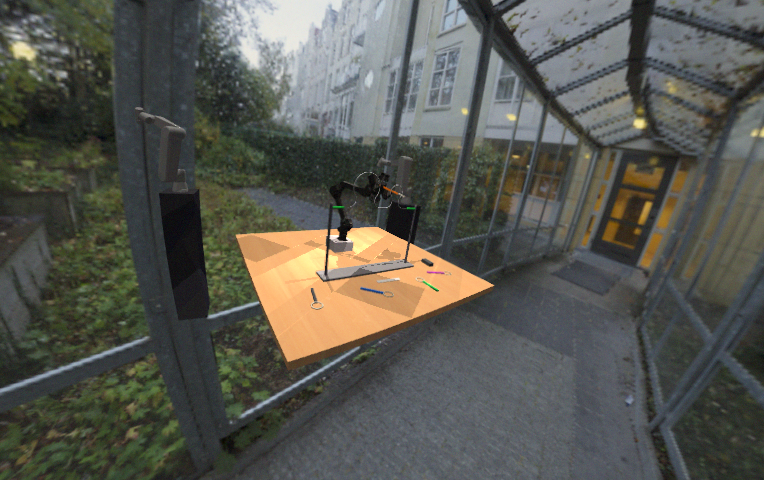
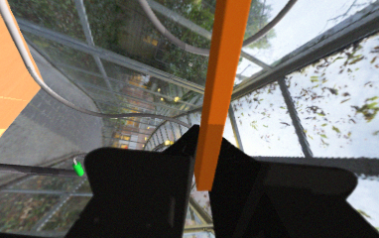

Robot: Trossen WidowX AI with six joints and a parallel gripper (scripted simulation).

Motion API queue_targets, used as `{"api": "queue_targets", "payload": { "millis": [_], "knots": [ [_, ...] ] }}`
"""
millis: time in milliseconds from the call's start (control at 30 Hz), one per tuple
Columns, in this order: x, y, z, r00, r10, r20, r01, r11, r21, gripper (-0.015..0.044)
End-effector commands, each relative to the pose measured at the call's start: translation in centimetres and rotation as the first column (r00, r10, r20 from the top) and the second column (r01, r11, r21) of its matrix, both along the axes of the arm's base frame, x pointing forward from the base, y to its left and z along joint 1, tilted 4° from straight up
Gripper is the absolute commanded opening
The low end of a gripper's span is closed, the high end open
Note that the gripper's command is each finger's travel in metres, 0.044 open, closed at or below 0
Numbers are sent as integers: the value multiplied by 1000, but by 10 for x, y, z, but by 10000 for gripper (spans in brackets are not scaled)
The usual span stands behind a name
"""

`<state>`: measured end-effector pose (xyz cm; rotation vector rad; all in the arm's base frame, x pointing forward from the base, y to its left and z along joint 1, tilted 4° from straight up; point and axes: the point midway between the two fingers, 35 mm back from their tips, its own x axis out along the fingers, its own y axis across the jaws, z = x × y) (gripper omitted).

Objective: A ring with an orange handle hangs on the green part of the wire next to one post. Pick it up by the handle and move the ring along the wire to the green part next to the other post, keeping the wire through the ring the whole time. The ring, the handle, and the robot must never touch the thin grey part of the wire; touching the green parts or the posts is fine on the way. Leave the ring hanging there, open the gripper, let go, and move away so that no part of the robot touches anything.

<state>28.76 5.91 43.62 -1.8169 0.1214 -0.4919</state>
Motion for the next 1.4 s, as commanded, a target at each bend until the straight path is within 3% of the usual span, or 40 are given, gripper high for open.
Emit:
{"api": "queue_targets", "payload": {
  "millis": [0, 267, 633, 1367],
  "knots": [
    [-1, 0, 2, 1000, -2, 7, 3, 998, -62, -150],
    [0, -2, 0, 1000, -4, 14, 6, 993, -115, -150],
    [1, -10, -18, 1000, -4, 5, 5, 999, -33, -150],
    [3, -15, -93, 999, 13, -44, 7, 907, 421, -150]
  ]
}}
